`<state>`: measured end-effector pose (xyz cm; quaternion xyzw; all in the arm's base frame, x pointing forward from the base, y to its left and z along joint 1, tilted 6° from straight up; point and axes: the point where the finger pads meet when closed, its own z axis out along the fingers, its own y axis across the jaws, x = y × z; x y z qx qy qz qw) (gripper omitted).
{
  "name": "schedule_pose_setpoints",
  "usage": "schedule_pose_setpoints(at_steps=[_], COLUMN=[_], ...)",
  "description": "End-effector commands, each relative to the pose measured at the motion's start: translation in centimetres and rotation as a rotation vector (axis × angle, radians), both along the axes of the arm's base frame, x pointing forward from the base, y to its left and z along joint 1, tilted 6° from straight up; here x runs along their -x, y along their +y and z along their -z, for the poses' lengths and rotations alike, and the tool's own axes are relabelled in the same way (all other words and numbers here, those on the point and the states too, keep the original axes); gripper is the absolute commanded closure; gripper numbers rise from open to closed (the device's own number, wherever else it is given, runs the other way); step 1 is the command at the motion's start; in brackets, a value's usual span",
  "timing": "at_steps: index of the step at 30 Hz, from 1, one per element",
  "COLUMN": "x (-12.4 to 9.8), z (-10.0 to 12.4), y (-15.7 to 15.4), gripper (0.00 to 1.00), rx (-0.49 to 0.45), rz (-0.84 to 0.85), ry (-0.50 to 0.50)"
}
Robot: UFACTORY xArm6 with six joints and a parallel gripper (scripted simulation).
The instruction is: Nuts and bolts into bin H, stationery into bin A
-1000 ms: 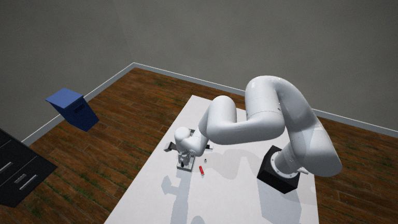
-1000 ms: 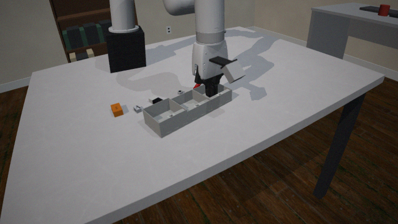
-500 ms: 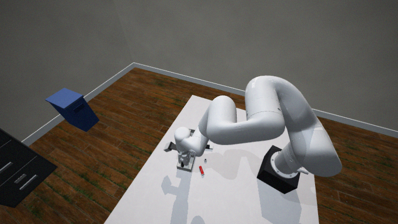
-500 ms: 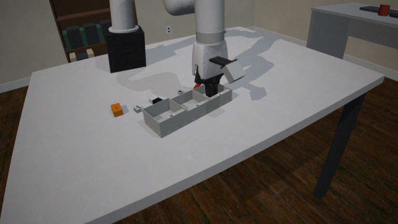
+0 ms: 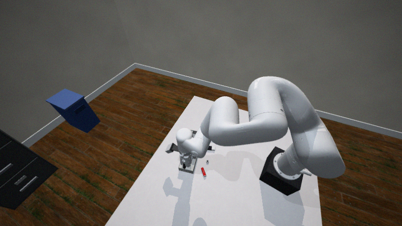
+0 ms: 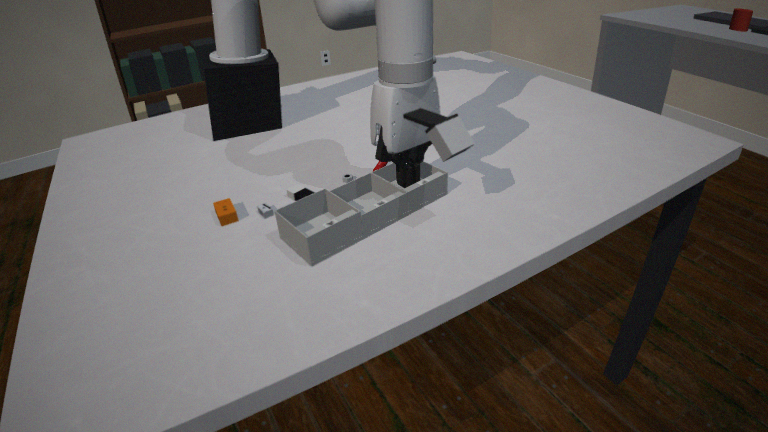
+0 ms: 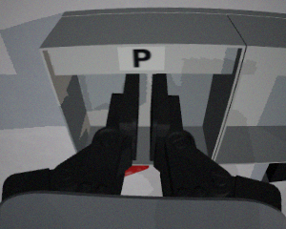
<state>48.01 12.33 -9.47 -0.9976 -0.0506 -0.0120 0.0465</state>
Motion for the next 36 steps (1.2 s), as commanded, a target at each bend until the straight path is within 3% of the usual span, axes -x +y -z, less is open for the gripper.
schedule_pose_setpoints(at_steps=[1, 27, 36], x=[-0.2, -0.1, 0.0], z=[-0.1, -3.1, -5.9], y=[0.0, -0.3, -0.5], gripper=[0.93, 0.93, 0.93], rx=[-0.001, -0.001, -0.001], rz=[0.0, 0.0, 0.0], ry=[-0.004, -0.004, -0.004])
